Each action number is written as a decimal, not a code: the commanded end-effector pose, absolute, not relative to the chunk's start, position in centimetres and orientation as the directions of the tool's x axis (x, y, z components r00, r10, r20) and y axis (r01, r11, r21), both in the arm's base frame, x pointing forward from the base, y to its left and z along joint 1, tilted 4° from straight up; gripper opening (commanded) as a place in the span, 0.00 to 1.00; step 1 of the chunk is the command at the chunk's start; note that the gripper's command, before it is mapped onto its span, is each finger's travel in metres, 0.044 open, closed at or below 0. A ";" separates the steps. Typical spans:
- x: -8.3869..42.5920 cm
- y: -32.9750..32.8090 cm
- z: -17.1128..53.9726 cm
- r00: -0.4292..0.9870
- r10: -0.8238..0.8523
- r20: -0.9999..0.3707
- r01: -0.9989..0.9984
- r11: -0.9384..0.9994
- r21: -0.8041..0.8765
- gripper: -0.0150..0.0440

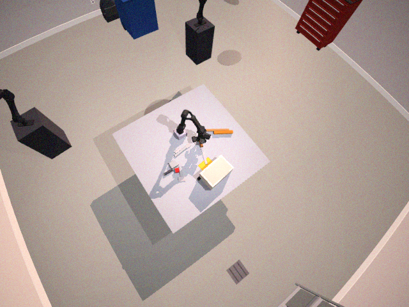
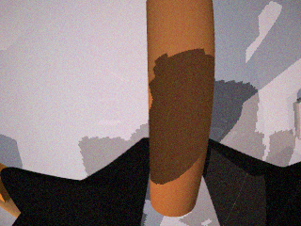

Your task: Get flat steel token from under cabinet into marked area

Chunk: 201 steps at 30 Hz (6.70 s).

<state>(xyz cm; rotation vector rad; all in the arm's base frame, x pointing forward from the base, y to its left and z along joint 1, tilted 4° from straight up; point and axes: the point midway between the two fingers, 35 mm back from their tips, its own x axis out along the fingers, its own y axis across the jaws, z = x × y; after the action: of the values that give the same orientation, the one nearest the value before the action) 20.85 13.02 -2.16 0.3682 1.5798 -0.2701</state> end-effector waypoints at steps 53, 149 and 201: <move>22.0 17.0 -1.8 -0.017 0.068 -0.998 0.577 0.815 0.046 0.25; 24.9 25.5 -1.1 -0.015 0.076 -0.997 0.580 0.813 0.053 0.25; 25.9 24.9 -1.5 -0.012 0.079 -0.997 0.580 0.813 0.057 0.50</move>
<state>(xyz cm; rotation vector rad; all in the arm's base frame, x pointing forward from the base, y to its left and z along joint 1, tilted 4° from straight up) 25.91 24.86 -1.51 0.5427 1.5515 -0.4300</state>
